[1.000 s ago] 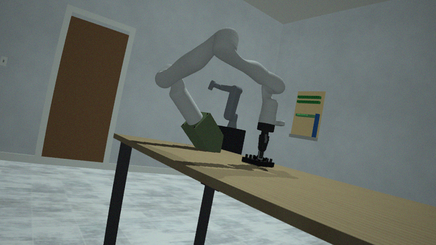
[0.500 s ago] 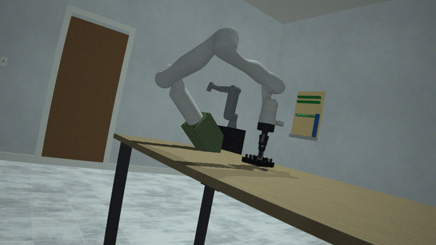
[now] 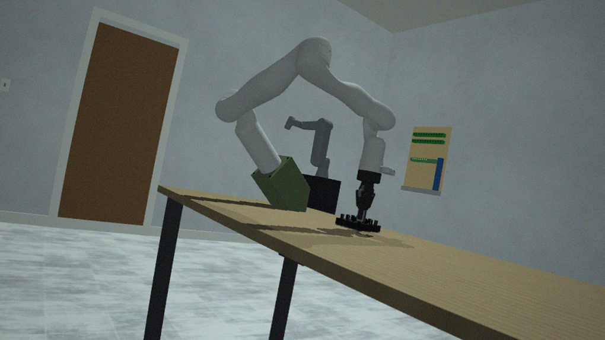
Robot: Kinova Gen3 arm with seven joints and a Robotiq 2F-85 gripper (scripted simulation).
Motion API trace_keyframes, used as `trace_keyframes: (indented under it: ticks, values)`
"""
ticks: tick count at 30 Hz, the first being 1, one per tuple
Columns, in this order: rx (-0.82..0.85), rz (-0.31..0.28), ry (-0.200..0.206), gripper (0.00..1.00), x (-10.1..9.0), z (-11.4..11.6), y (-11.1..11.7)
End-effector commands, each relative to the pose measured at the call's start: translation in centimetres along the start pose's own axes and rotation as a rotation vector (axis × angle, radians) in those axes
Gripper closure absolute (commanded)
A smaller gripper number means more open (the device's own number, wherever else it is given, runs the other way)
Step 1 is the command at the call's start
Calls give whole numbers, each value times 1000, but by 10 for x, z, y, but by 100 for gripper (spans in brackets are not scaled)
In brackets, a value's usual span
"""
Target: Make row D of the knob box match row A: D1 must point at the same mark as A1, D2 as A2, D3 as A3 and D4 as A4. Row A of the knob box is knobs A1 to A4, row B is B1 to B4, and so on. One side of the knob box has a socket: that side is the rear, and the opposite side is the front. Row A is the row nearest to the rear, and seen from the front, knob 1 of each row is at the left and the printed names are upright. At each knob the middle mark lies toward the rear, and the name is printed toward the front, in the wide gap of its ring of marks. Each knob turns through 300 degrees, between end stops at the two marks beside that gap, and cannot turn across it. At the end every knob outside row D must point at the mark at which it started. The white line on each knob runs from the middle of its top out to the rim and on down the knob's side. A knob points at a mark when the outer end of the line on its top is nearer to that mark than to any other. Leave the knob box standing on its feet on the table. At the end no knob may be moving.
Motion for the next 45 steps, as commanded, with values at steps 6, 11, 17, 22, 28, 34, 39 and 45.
trace_keyframes:
  ticks: [6, 11, 17, 22, 28, 34, 39, 45]
  values:
    - [92, 3, -1, 92, -1, 0, 0]
    - [159, 3, -1, 92, -1, 0, 0]
    - [208, 3, -1, 92, -1, 0, 0]
    - [261, 3, -1, 92, -1, 0, 0]
    - [314, 3, 0, 92, -1, 0, 0]
    - [342, 3, 0, 92, -1, 0, 0]
    - [369, 3, 0, 92, -1, 0, 0]
    - [392, 3, 0, 92, -1, 0, 0]
Point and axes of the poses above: the point where the finger pads meet when closed, its own x axis out along the fingers, its own z axis across the jaws, y = z × x, the point moved 8 cm from there along -x, back along the fingers, and after that the axes turned 1 degree about -x, right-handed, at the moved point
